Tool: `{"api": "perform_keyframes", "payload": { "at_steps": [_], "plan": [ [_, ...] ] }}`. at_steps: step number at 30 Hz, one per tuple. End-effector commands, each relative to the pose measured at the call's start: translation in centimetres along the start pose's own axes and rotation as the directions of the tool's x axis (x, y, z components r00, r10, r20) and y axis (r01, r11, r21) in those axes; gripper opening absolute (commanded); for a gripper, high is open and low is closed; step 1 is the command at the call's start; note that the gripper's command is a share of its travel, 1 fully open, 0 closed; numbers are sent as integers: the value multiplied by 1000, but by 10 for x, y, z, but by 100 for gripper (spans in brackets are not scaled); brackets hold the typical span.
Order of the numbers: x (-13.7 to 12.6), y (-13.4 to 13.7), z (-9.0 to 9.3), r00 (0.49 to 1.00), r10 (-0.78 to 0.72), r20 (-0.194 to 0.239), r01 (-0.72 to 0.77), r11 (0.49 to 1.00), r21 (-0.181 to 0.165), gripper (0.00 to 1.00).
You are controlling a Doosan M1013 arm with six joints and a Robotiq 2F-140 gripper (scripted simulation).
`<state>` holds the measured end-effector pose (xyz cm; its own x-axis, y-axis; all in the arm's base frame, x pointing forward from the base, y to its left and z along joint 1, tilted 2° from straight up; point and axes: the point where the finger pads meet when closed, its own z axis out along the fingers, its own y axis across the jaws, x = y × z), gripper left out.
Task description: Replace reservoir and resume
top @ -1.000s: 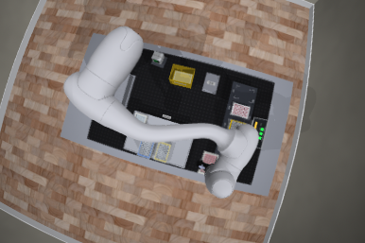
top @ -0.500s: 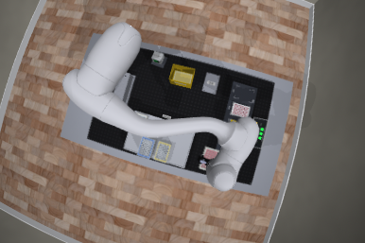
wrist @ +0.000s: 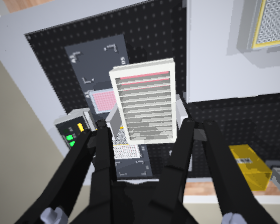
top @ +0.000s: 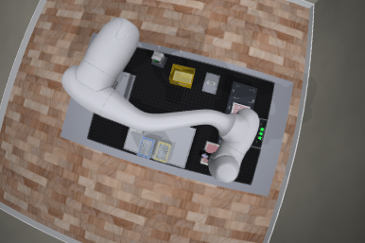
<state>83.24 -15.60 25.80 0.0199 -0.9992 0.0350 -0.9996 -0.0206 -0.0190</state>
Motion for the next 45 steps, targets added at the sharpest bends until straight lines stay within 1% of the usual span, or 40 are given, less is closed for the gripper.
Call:
{"api": "perform_keyframes", "payload": {
  "at_steps": [1, 6, 8, 23, 25, 40, 42, 45],
  "plan": [
    [-15, 1, 0, 1000, -7, 5, 7, 1000, 5, 0],
    [-26, 1, 0, 1000, -7, 5, 7, 1000, 5, 0],
    [-26, 1, 0, 1000, -7, 5, 7, 1000, 5, 0],
    [-61, 2, 0, 1000, -7, 5, 7, 1000, 5, 0],
    [-61, 2, 0, 1000, -7, 5, 7, 1000, 5, 0],
    [-96, 3, 0, 1000, -7, 5, 7, 1000, 5, 0],
    [-96, 3, 0, 1000, -7, 5, 7, 1000, 5, 0],
    [-103, 4, 0, 1000, -7, 5, 7, 1000, 5, 0]
  ]
}}
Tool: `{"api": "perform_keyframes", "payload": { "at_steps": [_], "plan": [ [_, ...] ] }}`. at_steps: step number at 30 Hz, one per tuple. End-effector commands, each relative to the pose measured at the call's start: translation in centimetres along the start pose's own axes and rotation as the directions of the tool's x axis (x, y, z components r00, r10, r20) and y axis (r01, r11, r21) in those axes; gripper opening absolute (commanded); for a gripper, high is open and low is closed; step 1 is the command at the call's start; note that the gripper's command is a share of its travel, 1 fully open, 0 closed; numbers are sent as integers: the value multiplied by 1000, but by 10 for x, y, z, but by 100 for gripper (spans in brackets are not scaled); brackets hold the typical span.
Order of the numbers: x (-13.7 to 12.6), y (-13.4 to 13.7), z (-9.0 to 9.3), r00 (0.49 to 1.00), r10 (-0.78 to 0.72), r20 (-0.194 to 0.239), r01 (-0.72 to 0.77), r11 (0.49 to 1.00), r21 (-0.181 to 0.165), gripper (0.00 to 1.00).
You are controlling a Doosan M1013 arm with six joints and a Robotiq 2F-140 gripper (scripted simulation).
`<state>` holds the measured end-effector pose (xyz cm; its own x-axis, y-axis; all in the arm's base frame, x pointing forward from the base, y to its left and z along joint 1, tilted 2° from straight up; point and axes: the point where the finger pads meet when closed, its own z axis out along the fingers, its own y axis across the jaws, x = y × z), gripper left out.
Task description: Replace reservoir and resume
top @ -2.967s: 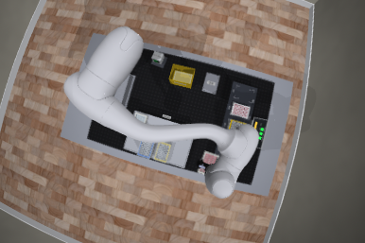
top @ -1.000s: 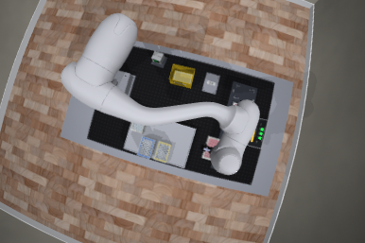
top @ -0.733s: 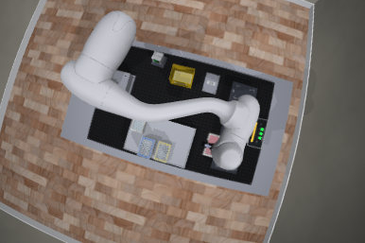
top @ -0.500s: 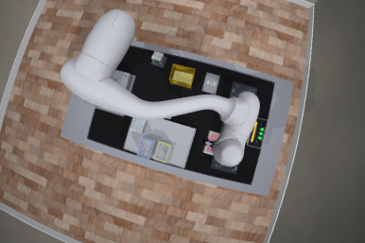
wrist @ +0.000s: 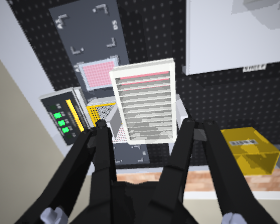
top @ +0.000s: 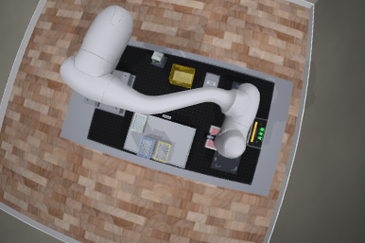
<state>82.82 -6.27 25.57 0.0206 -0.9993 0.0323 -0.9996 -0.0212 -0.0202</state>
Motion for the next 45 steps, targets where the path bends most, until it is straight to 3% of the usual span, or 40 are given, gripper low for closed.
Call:
{"api": "perform_keyframes", "payload": {
  "at_steps": [1, 45],
  "plan": [
    [-12, 1, 1, 1000, -6, 2, 6, 1000, 4, 0],
    [-102, 4, 1, 1000, -6, 2, 6, 1000, 4, 0]
  ]
}}
